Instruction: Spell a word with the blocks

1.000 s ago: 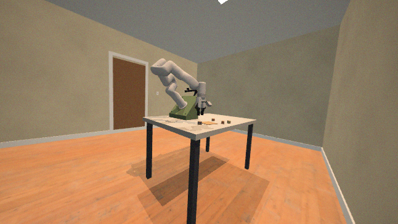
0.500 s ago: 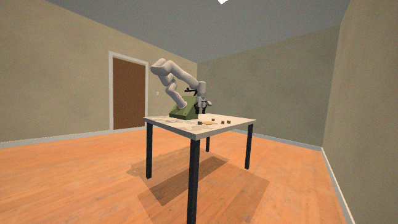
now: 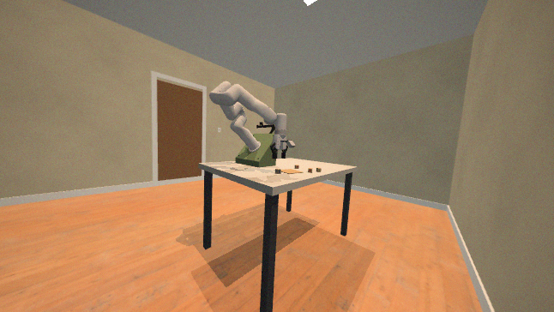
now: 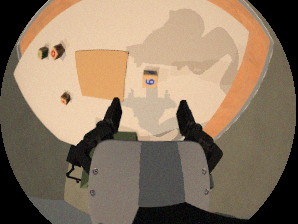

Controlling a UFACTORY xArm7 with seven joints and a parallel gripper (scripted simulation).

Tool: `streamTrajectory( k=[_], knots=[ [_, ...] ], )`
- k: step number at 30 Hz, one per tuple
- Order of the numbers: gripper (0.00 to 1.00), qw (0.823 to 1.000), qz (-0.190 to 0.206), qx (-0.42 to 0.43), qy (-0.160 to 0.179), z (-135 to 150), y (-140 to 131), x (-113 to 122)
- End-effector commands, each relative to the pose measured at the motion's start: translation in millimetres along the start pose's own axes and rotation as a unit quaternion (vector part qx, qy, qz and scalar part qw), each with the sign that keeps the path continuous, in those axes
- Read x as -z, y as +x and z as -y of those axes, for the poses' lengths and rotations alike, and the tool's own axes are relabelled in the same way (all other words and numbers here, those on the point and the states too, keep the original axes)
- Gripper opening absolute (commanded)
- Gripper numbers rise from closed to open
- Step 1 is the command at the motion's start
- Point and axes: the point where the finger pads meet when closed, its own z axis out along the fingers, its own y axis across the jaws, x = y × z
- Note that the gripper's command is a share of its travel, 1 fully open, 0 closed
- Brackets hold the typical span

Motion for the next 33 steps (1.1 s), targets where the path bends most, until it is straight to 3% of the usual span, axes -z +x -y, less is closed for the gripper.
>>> streamTrajectory(
  k=[1,9,11,16,26,28,29,33],
  knots=[
    [1.00,0.999,-0.003,0.034,-0.001,7.5,2.8,2.0],
    [1.00,0.987,-0.004,0.162,-0.008,33.7,7.2,2.7],
    [1.00,0.987,-0.004,0.162,-0.008,33.7,7.2,2.7],
    [1.00,0.968,-0.005,0.249,-0.012,52.7,9.0,2.9],
    [1.00,0.921,-0.004,0.390,-0.016,86.0,9.6,3.1],
    [1.00,0.921,-0.004,0.390,-0.016,86.0,9.6,3.1],
    [1.00,0.903,-0.004,0.429,-0.017,95.8,9.1,3.0],
    [1.00,0.882,-0.003,0.470,-0.018,106.6,8.3,3.0]
  ],
)
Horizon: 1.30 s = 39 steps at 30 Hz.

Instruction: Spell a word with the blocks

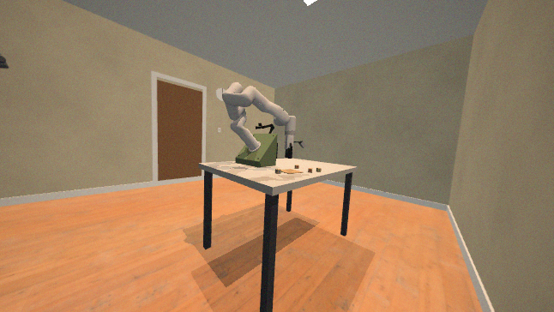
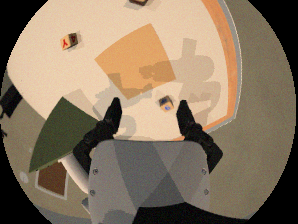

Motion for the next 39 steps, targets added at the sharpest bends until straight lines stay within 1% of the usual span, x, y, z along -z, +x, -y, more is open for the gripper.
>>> streamTrajectory(
  k=[1,5,10,12,13,16,18,22,27,29,30,33,39],
  knots=[
    [1.00,0.998,-0.001,0.070,0.000,10.9,13.4,2.3],
    [1.00,0.992,-0.001,0.129,-0.001,21.3,23.1,2.6],
    [1.00,0.979,-0.002,0.202,-0.001,34.9,34.8,2.9],
    [1.00,0.979,-0.002,0.202,-0.001,34.9,34.8,2.9],
    [1.00,0.970,-0.002,0.243,-0.001,43.1,41.4,3.0],
    [1.00,0.962,-0.002,0.273,-0.001,49.2,46.0,3.2],
    [1.00,0.953,-0.003,0.302,-0.001,55.3,50.5,3.2],
    [1.00,0.934,-0.003,0.358,-0.001,67.8,59.1,3.4],
    [1.00,0.904,-0.005,0.427,0.000,84.0,69.3,3.6],
    [1.00,0.904,-0.005,0.427,0.000,84.0,69.3,3.6],
    [1.00,0.885,-0.005,0.465,0.001,93.6,74.9,3.7],
    [1.00,0.871,-0.006,0.492,0.001,100.7,78.8,3.7],
    [1.00,0.823,-0.009,0.568,0.003,122.1,89.6,3.8]
  ],
)
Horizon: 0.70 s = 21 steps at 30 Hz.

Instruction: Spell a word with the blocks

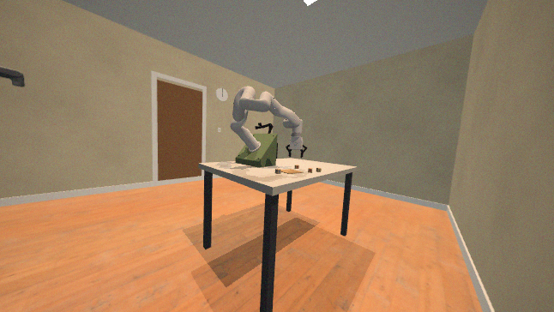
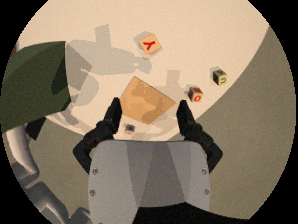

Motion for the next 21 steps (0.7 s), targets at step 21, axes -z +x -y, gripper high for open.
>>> streamTrajectory(
  k=[21],
  knots=[
    [1.00,0.963,-0.014,0.270,0.001,3.9,74.5,1.4]
  ],
)
